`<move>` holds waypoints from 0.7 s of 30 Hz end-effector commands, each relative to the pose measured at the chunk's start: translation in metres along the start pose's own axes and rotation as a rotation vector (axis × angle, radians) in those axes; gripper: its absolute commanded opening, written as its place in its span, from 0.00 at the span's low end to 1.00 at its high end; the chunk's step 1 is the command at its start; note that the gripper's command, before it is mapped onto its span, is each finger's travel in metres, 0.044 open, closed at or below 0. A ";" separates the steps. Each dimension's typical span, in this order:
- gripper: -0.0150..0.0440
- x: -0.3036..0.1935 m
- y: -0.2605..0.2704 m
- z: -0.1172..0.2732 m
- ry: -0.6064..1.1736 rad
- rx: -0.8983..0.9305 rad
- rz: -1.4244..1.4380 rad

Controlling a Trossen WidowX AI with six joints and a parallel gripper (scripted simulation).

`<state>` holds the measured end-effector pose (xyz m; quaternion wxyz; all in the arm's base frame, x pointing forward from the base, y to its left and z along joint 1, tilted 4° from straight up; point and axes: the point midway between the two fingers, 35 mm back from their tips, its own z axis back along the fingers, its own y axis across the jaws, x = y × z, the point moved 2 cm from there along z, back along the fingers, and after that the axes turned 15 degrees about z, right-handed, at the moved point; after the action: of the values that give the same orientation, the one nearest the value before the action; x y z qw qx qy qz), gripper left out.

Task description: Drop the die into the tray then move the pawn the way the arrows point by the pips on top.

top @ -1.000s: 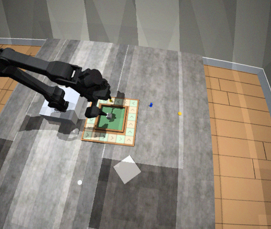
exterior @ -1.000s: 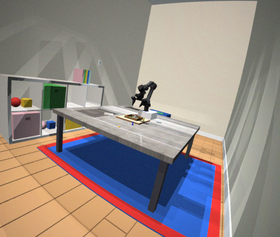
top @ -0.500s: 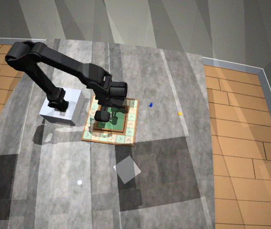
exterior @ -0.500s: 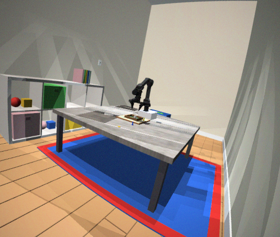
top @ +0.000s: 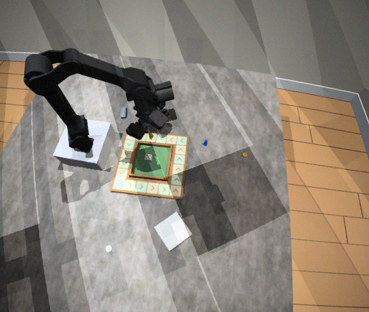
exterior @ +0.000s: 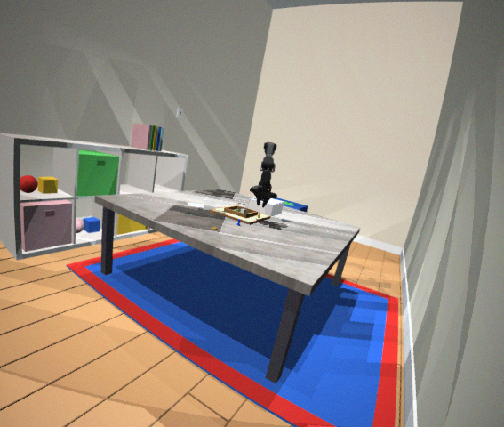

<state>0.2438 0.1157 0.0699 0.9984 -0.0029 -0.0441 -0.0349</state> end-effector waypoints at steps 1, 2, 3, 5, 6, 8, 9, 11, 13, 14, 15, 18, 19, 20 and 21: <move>0.59 -0.003 0.002 -0.004 0.006 -0.010 -0.037; 0.59 -0.003 0.002 -0.004 0.006 -0.010 -0.037; 0.59 -0.003 0.001 -0.004 0.006 -0.010 -0.037; 0.59 -0.003 0.000 -0.005 0.006 -0.010 -0.037; 0.59 -0.003 0.000 -0.009 0.006 -0.010 -0.037; 0.59 -0.003 0.000 -0.018 0.006 -0.010 -0.037; 0.59 -0.003 0.000 -0.019 0.006 -0.010 -0.037; 0.59 -0.003 0.000 -0.019 0.006 -0.010 -0.037; 0.59 -0.003 0.000 -0.020 0.006 -0.010 -0.037; 0.59 -0.003 0.000 -0.021 0.006 -0.010 -0.037; 0.59 -0.003 0.000 -0.023 0.006 -0.010 -0.037; 0.59 -0.003 0.000 -0.028 0.006 -0.010 -0.037; 0.59 -0.003 0.000 -0.029 0.006 -0.010 -0.037; 0.59 -0.003 0.000 -0.031 0.006 -0.010 -0.037; 0.59 -0.003 0.000 -0.033 0.006 -0.010 -0.037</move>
<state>0.2456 0.1174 0.0445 0.9976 -0.0026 -0.0459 -0.0516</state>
